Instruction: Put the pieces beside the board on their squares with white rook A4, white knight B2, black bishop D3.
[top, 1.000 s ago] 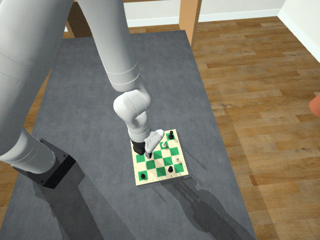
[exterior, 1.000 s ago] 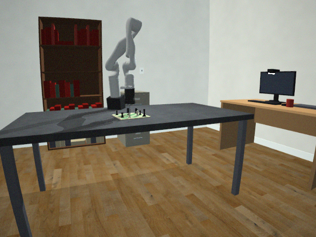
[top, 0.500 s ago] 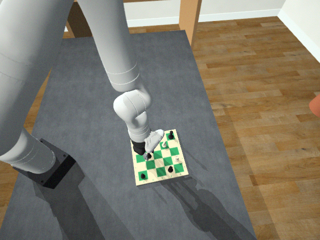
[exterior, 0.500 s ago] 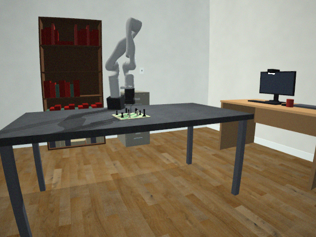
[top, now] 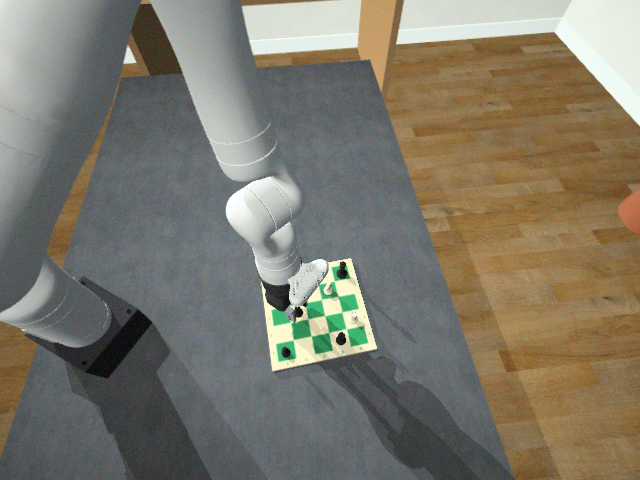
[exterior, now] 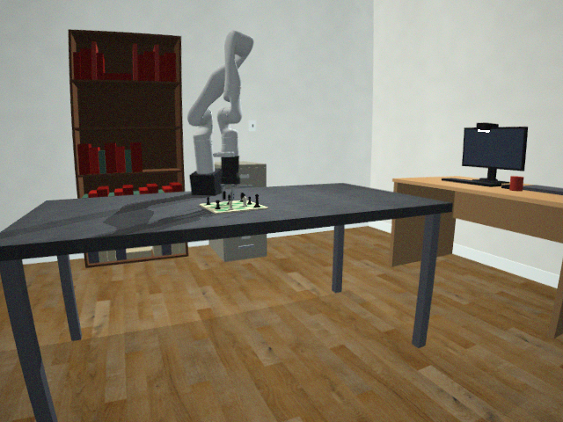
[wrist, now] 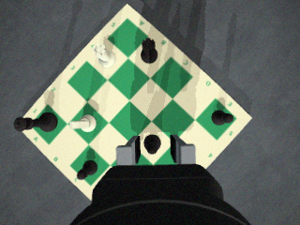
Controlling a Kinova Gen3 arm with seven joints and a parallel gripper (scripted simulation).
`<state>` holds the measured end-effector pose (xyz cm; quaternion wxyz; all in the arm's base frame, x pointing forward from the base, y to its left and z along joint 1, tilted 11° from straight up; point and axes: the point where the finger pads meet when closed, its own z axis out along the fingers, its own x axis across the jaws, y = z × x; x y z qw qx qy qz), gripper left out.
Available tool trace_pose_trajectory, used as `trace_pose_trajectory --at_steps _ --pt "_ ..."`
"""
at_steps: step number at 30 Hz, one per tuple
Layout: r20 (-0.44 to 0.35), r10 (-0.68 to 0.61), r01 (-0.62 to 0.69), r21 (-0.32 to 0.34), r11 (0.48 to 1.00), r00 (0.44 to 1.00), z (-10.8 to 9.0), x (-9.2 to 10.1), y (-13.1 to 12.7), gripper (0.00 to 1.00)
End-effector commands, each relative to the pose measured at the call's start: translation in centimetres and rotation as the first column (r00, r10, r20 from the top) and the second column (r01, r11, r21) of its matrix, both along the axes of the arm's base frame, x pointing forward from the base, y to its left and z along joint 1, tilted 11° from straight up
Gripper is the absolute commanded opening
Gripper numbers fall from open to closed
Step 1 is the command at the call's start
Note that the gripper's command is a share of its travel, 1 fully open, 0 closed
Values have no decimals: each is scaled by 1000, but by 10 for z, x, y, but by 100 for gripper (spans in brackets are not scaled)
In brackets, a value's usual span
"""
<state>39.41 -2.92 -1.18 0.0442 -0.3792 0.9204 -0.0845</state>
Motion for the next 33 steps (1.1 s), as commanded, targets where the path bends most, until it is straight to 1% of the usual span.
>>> trace_pose_trajectory --at_steps 1,3,7,18,20,27,33 --pt "4 8 -8 0 1000 1000 6 1 4 73" --pt "4 8 -8 0 1000 1000 6 1 4 73" --pt "4 8 -8 0 1000 1000 15 0 5 73" --pt "4 8 -8 0 1000 1000 52 -6 10 73" --pt "4 8 -8 0 1000 1000 52 -6 10 73" --pt "4 8 -8 0 1000 1000 73 -9 12 73" --pt "4 8 -8 0 1000 1000 82 -11 13 73"
